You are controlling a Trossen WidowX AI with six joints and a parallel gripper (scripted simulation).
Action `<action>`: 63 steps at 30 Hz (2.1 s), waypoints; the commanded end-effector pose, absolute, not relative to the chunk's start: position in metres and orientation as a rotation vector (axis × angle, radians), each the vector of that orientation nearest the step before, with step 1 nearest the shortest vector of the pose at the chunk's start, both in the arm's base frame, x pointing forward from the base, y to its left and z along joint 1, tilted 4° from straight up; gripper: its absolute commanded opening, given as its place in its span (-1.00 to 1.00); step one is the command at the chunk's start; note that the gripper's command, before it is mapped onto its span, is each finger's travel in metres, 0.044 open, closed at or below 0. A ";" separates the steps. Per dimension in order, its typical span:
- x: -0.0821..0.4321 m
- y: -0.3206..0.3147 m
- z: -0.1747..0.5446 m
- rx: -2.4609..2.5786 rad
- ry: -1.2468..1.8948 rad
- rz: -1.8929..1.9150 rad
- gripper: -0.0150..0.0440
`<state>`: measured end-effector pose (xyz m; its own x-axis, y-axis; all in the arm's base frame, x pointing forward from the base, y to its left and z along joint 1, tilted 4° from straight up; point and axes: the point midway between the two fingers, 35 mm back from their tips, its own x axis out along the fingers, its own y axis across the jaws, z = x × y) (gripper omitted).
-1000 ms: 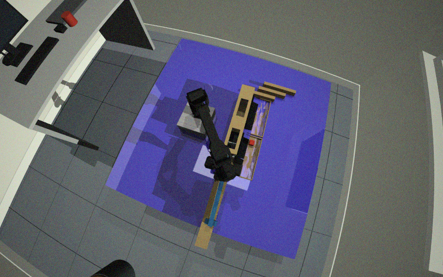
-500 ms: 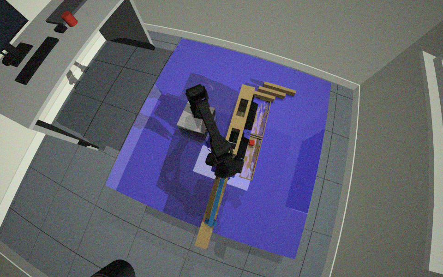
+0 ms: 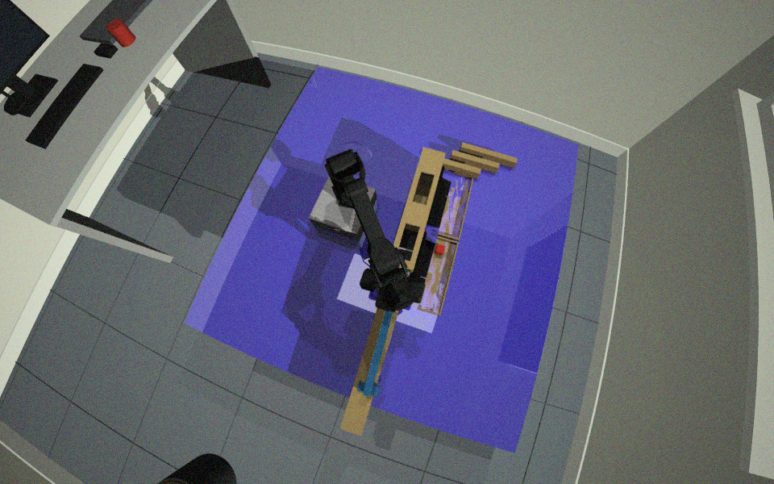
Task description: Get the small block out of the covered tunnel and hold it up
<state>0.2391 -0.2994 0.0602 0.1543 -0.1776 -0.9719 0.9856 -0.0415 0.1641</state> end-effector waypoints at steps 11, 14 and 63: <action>0.239 -0.299 0.054 1.191 0.937 -1.208 0.38; 0.239 -0.299 0.054 1.191 0.937 -1.208 0.11; 0.238 -0.353 0.085 1.188 0.937 -1.215 0.93</action>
<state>0.2379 -0.3521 0.0704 0.1502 -0.1751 -0.9730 0.9866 -0.0364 0.1588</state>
